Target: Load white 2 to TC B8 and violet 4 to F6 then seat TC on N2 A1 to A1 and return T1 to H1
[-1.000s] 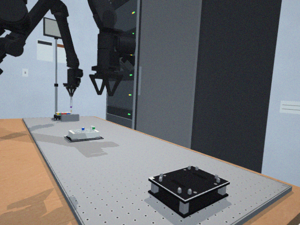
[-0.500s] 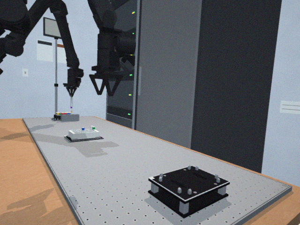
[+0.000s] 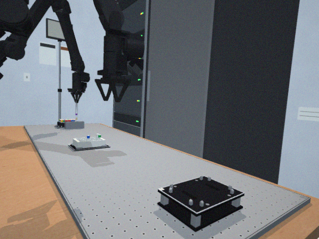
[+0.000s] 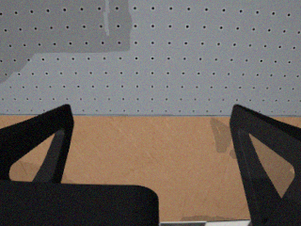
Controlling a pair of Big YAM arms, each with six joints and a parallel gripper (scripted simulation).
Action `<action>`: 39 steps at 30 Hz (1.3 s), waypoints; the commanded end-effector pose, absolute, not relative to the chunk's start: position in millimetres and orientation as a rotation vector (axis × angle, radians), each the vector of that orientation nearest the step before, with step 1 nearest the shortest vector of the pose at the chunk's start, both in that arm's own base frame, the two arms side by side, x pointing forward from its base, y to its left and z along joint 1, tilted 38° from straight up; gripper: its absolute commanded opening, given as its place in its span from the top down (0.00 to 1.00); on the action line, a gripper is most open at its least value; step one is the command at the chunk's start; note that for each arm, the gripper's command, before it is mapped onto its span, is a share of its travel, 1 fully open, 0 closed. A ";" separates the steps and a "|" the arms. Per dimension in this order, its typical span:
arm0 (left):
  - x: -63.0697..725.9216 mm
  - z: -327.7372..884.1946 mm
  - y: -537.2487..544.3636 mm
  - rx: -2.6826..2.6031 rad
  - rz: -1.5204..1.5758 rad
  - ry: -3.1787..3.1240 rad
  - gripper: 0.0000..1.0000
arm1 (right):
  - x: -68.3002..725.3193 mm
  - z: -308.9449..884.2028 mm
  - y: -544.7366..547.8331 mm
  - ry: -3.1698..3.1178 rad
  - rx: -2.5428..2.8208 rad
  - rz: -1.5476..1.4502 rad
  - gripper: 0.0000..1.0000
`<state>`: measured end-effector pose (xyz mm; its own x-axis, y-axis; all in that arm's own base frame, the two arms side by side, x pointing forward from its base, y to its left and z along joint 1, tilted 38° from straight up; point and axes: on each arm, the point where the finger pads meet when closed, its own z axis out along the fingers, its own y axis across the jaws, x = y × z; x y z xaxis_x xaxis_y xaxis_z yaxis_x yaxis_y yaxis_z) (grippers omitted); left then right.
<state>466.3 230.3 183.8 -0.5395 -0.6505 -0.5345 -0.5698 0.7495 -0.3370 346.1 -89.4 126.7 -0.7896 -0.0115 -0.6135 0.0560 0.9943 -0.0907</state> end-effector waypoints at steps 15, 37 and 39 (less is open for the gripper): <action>469.7 196.5 198.3 -0.883 -0.161 2.249 0.91 | 350.6 135.9 -91.0 2.460 0.034 -0.142 0.00; 466.7 189.3 166.0 -0.884 -0.165 2.249 0.91 | 350.6 135.9 -91.0 2.460 0.034 -0.142 0.00; 466.4 188.6 162.8 -0.884 -0.166 2.248 0.91 | 350.6 135.9 -91.0 2.460 0.034 -0.142 0.00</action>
